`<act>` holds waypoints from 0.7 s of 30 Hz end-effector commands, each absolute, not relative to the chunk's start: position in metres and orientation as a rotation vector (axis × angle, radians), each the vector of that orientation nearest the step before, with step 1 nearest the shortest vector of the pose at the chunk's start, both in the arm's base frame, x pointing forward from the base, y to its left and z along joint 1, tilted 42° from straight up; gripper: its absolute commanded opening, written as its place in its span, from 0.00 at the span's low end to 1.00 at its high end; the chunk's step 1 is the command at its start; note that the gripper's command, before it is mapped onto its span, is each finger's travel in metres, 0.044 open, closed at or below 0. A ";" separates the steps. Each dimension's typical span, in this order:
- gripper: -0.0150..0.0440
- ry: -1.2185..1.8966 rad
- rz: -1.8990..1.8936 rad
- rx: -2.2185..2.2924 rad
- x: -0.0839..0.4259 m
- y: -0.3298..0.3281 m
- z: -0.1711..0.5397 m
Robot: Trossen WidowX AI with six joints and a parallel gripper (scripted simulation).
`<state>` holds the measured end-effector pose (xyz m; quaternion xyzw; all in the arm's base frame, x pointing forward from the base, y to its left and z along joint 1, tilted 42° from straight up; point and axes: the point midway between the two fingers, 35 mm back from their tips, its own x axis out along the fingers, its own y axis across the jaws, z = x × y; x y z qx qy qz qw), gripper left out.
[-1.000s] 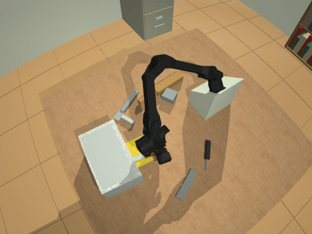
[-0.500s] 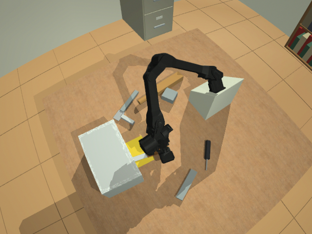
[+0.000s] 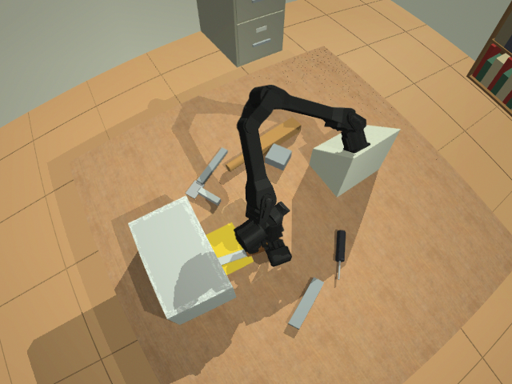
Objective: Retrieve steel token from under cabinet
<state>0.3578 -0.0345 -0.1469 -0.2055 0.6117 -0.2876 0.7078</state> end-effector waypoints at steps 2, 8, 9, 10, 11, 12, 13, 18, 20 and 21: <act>0.25 1.362 -0.642 -0.454 0.349 -0.035 -0.149; 0.25 1.362 -0.642 -0.454 0.342 -0.034 -0.151; 0.25 1.362 -0.642 -0.454 0.341 -0.034 -0.151; 0.25 1.362 -0.642 -0.454 0.340 -0.034 -0.151; 0.25 1.363 -0.642 -0.454 0.339 -0.034 -0.151; 0.25 1.363 -0.642 -0.454 0.338 -0.034 -0.152; 0.25 1.363 -0.642 -0.454 0.337 -0.034 -0.152; 0.25 1.363 -0.642 -0.454 0.331 -0.033 -0.153; 0.25 1.363 -0.642 -0.454 0.328 -0.033 -0.153; 0.25 1.363 -0.642 -0.454 0.327 -0.033 -0.154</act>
